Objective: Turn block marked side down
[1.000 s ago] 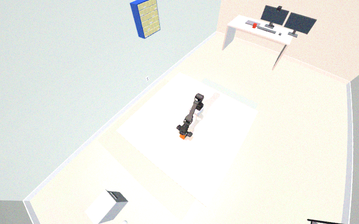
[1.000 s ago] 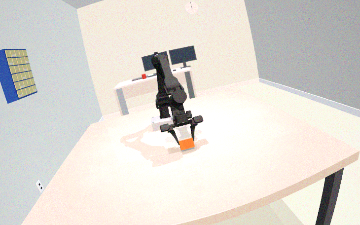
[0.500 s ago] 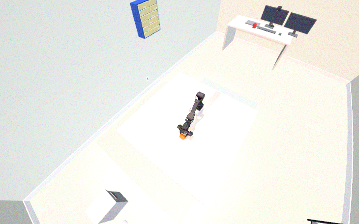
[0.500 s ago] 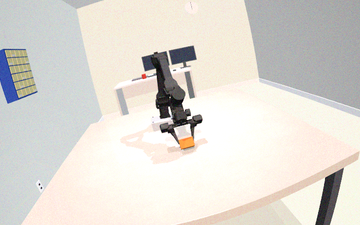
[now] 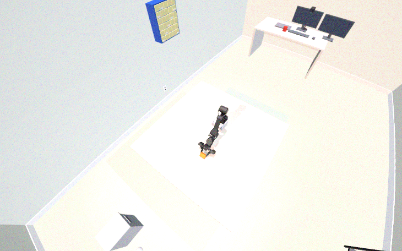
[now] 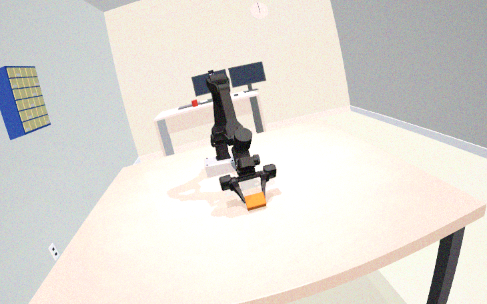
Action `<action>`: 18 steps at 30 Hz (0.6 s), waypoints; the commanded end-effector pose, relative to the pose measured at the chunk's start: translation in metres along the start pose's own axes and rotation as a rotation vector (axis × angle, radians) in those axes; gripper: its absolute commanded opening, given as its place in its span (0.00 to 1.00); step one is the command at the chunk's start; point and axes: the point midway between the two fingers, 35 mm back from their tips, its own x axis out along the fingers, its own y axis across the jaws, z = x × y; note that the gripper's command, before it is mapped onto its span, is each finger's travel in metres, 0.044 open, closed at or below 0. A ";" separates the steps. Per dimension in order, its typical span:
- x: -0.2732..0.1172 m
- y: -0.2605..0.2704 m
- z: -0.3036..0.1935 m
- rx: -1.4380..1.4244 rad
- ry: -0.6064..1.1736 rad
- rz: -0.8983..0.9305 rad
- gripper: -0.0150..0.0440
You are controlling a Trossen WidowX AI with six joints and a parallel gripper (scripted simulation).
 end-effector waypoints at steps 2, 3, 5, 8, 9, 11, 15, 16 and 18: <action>0.005 -0.001 -0.009 -0.002 -0.055 -0.008 0.25; 0.005 -0.001 -0.010 -0.002 -0.070 -0.008 0.25; 0.006 -0.001 -0.011 -0.002 -0.100 -0.008 0.25; 0.005 -0.001 -0.014 -0.001 -0.145 -0.008 0.25; 0.005 -0.001 -0.015 0.000 -0.160 -0.008 0.25; 0.003 -0.002 -0.016 -0.002 -0.190 -0.008 0.25; -0.001 -0.002 -0.019 -0.003 -0.250 -0.008 0.25; -0.002 -0.002 -0.020 -0.001 -0.265 -0.008 0.25; -0.005 -0.003 -0.021 0.002 -0.295 -0.008 0.25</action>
